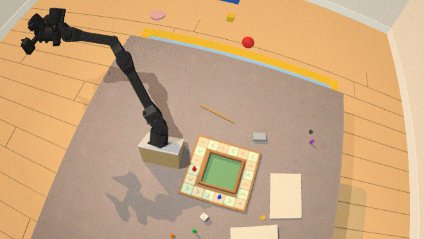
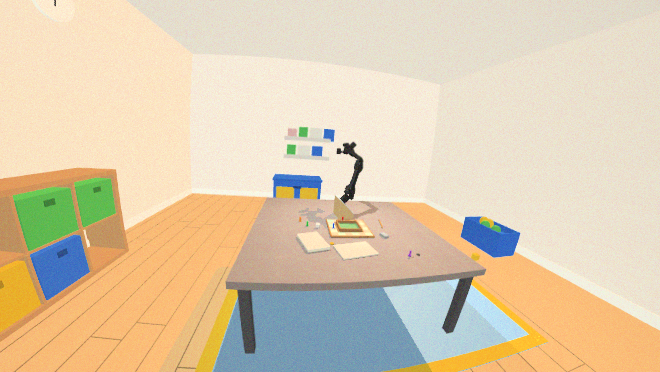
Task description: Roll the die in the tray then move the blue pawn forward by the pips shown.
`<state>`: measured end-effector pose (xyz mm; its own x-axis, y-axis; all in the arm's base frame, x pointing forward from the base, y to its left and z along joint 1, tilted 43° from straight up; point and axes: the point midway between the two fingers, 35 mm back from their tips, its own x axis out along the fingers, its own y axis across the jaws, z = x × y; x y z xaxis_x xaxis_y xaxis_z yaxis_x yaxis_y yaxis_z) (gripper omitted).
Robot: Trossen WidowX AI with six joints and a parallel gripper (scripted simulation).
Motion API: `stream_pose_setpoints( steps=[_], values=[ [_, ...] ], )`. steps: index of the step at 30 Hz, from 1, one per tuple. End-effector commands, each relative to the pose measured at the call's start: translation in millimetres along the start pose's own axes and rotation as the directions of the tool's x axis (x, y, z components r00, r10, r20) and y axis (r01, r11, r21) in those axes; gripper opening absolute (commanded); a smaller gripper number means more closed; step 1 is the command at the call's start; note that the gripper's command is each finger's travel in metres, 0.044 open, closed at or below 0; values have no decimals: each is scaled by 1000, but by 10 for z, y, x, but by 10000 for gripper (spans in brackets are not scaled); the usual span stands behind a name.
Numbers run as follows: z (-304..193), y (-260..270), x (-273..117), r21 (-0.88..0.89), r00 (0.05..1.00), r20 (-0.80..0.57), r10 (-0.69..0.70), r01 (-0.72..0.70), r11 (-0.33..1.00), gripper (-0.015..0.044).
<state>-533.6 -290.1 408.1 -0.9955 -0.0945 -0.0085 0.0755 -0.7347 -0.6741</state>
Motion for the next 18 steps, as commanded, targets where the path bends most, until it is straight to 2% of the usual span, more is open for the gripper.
stream_pose_setpoints(
  steps=[1, 5, 11, 18],
  values=[
    [5, 29, -4, -2, 1000, 1, 6, -6, 1000, 374],
    [91, 606, -125, -42, 991, 16, 132, -131, 990, 275],
    [206, 1617, -494, -122, 936, 31, 351, -345, 931, 275],
    [281, 2718, -1165, -220, 813, 31, 581, -562, 797, 275]
  ],
)
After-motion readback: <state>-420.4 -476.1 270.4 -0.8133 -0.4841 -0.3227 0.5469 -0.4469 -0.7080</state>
